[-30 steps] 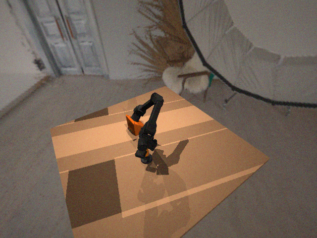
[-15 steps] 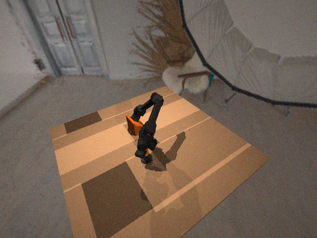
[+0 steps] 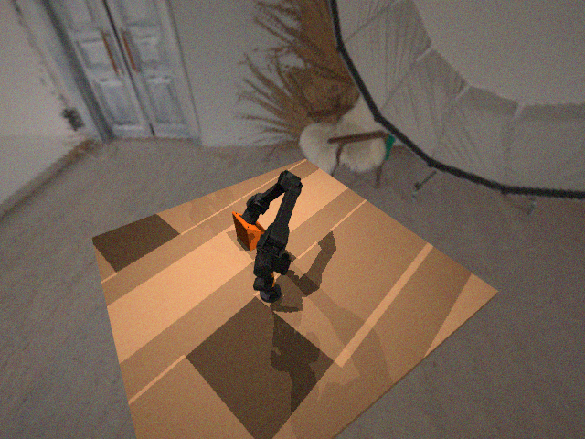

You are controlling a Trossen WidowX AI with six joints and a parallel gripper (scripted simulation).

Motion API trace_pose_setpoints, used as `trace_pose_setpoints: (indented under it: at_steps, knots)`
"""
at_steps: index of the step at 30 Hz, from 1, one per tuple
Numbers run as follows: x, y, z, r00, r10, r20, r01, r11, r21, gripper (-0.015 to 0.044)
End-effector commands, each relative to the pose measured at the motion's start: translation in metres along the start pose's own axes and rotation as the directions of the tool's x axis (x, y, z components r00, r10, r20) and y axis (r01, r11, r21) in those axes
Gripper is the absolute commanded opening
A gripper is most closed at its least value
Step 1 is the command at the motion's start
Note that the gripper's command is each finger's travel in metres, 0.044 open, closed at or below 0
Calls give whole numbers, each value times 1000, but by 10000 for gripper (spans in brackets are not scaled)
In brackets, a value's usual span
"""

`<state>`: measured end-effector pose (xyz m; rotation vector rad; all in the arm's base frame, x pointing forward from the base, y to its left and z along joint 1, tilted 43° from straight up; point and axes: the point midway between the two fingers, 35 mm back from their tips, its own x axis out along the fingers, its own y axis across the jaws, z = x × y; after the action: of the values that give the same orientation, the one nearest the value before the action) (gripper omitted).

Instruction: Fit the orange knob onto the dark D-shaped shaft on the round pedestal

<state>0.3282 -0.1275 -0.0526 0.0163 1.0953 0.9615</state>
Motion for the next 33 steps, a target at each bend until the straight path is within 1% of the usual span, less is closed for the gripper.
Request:
trace_pose_setpoints:
  at_steps: [1,33]
  knots:
    - [-2,-4,2,1000,-8,0,8,1000,-18,0]
    - [-3,-1,-1,1000,-8,0,8,1000,-18,0]
